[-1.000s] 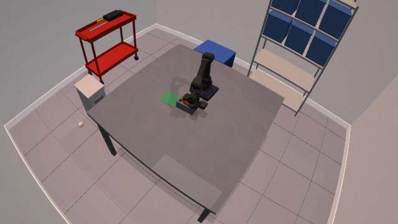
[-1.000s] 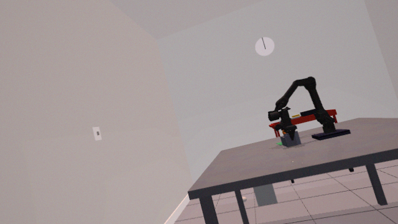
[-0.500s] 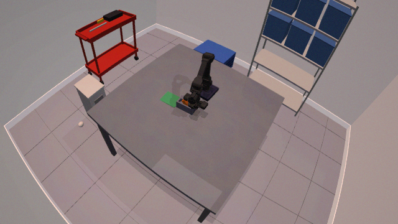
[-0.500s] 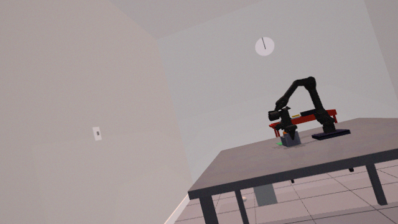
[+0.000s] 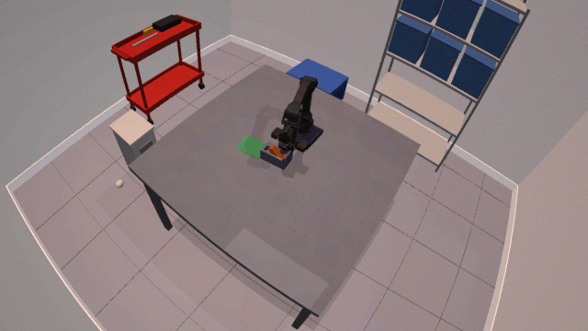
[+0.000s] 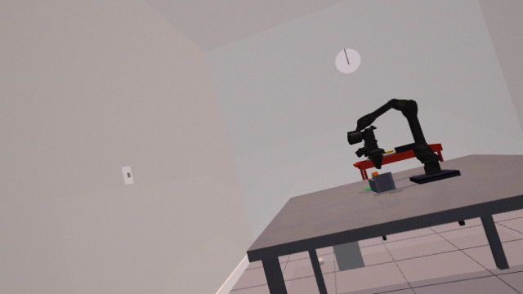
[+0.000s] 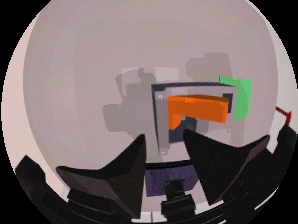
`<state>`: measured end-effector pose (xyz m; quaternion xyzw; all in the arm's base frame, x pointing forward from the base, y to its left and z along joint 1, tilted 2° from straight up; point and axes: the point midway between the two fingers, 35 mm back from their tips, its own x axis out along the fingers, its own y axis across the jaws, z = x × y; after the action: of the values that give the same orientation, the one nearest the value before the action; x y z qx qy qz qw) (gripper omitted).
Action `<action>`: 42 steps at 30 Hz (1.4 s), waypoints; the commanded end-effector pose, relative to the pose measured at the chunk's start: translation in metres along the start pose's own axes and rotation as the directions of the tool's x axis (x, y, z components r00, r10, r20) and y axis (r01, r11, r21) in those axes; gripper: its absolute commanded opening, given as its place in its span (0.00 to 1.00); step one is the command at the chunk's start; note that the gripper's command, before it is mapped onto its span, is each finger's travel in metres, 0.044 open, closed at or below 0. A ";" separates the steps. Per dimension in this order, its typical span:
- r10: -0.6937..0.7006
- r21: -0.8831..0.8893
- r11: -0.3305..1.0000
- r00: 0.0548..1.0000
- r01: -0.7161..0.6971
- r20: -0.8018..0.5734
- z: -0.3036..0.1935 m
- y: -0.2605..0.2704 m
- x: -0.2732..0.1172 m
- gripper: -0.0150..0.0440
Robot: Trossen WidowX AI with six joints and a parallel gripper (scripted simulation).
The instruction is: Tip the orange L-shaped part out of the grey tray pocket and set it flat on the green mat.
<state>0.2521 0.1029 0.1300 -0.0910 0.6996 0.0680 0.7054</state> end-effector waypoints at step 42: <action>-0.008 0.961 0.276 1.000 -0.010 0.013 0.007 -0.067 -0.028 0.73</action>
<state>0.2662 0.0643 0.1568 0.1961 0.6644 -0.2113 0.6895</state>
